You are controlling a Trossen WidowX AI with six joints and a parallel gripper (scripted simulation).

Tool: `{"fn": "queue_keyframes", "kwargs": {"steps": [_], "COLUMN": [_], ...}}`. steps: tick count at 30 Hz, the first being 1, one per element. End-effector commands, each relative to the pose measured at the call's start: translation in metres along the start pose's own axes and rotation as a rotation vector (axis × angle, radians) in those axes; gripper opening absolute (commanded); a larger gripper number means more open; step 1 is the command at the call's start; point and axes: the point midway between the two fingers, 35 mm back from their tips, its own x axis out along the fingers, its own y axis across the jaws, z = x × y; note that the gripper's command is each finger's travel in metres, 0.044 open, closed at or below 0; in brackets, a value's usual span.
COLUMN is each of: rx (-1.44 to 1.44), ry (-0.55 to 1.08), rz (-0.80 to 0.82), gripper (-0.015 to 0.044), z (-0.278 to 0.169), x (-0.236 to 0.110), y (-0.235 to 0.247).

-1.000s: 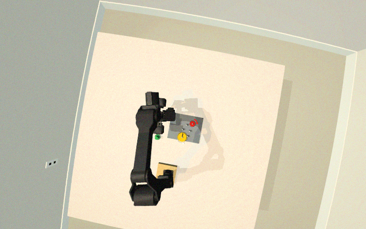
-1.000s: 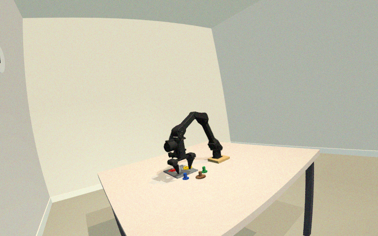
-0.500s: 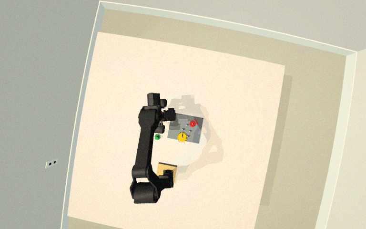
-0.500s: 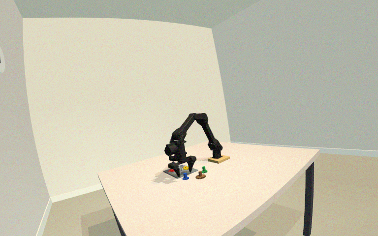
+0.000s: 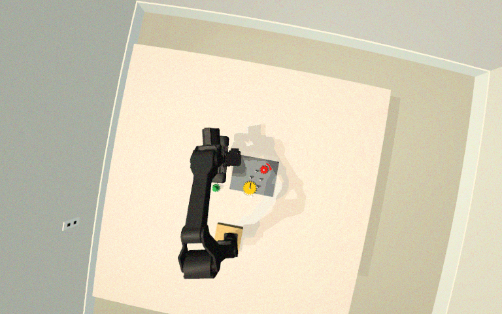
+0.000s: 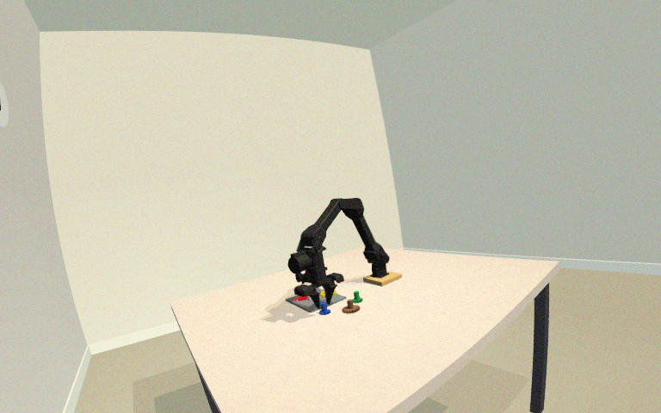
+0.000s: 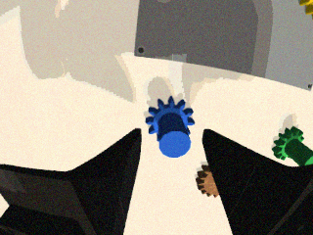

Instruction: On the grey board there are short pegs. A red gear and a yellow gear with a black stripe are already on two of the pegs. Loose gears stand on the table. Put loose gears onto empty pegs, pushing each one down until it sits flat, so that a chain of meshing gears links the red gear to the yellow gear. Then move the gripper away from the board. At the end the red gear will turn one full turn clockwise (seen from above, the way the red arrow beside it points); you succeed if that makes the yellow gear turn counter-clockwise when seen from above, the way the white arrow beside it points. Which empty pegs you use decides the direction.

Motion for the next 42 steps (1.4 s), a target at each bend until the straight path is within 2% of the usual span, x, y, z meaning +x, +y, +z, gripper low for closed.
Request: {"fn": "queue_keyframes", "kwargs": {"steps": [1,3,9,11,42], "rx": [0.005,0.005,0.005,0.005,0.005], "ry": [0.004,0.004,0.004,0.004,0.004], "rz": [-0.001,-0.001,-0.001,-0.001,0.005], "gripper": [0.0125,0.0073,0.0032,0.0000,0.0000], "z": [-0.001,-0.001,-0.001,-0.001,0.001], "x": [0.001,0.001,0.001,0.000,-0.058], "y": [0.000,0.000,0.000,0.000,0.011]}}
